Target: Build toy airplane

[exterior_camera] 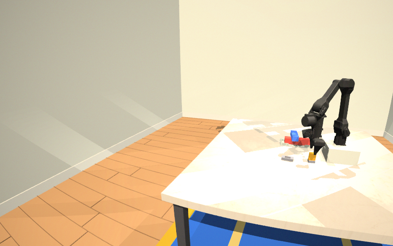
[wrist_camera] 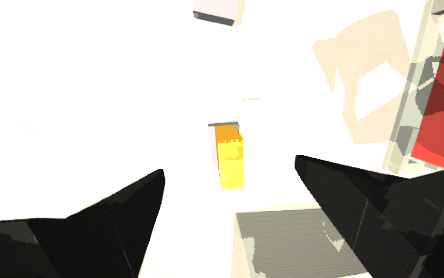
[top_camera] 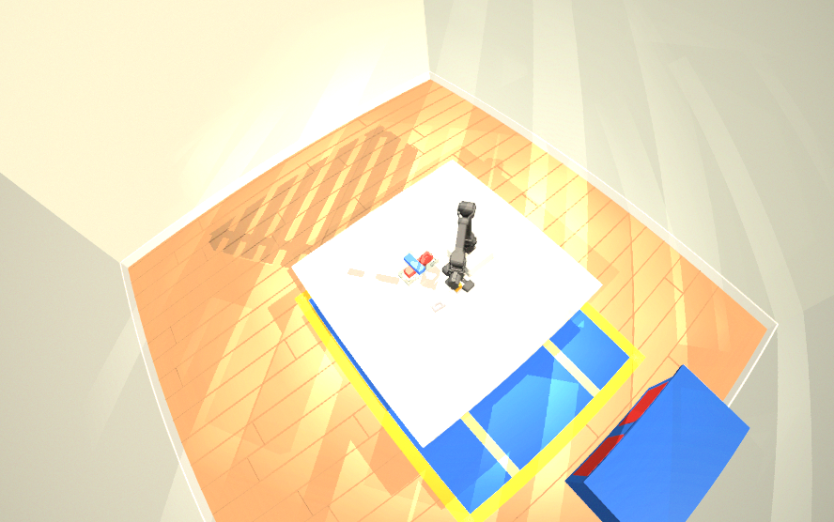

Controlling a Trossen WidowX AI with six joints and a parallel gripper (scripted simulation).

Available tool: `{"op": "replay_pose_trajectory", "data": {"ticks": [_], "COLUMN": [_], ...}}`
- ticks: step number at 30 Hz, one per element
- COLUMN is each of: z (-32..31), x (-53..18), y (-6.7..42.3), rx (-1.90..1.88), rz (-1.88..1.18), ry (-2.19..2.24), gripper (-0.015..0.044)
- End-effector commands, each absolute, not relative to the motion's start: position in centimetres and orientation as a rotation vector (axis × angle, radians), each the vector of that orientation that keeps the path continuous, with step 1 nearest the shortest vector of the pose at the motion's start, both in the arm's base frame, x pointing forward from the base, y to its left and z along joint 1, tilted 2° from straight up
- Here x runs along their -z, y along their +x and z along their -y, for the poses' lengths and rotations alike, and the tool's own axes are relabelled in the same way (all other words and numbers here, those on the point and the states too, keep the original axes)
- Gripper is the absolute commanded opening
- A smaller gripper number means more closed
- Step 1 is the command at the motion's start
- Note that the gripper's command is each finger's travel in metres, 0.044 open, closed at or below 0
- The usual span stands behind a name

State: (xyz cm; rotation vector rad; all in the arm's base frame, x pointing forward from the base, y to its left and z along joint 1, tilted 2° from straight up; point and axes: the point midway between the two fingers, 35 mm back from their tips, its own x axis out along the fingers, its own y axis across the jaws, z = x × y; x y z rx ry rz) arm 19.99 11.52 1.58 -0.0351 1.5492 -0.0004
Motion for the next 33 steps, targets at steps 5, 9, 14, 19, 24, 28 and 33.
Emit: {"op": "replay_pose_trajectory", "data": {"ticks": [5, 9, 14, 19, 24, 28, 33], "z": [-11.4, -11.4, -11.4, -11.3, -11.3, -11.3, -11.3], "x": [-0.1, 0.6, 1.4, 2.2, 2.9, 2.9, 2.9], "y": [19.9, 19.9, 19.9, 19.8, 19.7, 19.7, 19.7], "rx": [0.004, 0.004, 0.004, 0.004, 0.004, 0.004, 0.004], "rz": [-1.556, -1.556, -1.556, -1.556, -1.556, -1.556, -1.556], "ry": [-0.034, -0.034, -0.034, -0.035, -0.035, -0.035, -0.035], "gripper": [0.044, 0.044, 0.044, 0.044, 0.044, 0.0361, 0.023]}}
